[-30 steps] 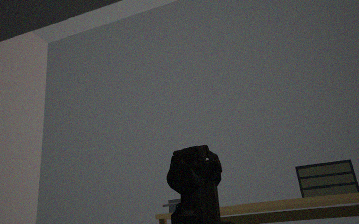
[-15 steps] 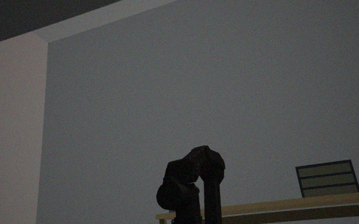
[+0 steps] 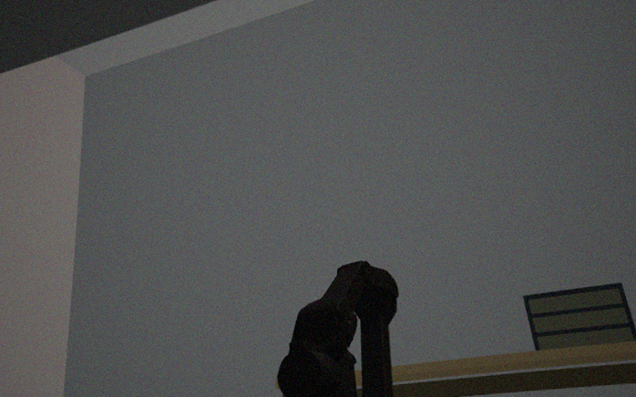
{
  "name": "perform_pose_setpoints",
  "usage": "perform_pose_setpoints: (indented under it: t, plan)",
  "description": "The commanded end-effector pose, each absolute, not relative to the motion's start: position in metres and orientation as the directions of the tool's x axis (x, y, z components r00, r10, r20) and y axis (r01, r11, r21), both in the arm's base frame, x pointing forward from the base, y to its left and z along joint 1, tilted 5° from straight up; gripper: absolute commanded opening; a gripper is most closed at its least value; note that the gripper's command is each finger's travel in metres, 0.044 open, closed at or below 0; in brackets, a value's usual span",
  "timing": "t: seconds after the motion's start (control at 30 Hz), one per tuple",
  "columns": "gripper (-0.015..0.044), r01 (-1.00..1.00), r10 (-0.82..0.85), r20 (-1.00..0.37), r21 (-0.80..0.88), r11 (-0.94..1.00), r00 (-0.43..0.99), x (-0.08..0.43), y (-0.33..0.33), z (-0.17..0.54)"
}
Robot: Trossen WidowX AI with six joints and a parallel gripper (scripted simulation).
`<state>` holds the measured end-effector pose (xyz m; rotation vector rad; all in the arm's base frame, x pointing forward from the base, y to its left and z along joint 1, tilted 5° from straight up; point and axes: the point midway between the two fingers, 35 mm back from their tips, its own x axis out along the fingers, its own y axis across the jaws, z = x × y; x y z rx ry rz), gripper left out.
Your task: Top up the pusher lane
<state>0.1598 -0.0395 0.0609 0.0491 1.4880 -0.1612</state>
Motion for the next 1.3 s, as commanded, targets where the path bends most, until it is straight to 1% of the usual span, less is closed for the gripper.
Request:
perform_pose_setpoints:
  t: [0.0,0.67,1.03,1.23,1.27]
  plan:
    - [0.044,0.131,-0.071,-0.995,-0.062,0.989,0.063,0.158,-0.039,0.054]
    - [0.044,0.131,-0.071,-0.995,-0.062,0.989,0.063,0.16,-0.041,0.025]
    - [0.0151,0.131,-0.071,-0.995,-0.062,0.989,0.063,0.16,-0.041,0.025]
    - [0.0111,0.131,-0.071,-0.995,-0.062,0.989,0.063,0.16,-0.041,0.025]
    - [0.0085,0.131,-0.071,-0.995,-0.062,0.989,0.063,0.16,-0.041,0.025]
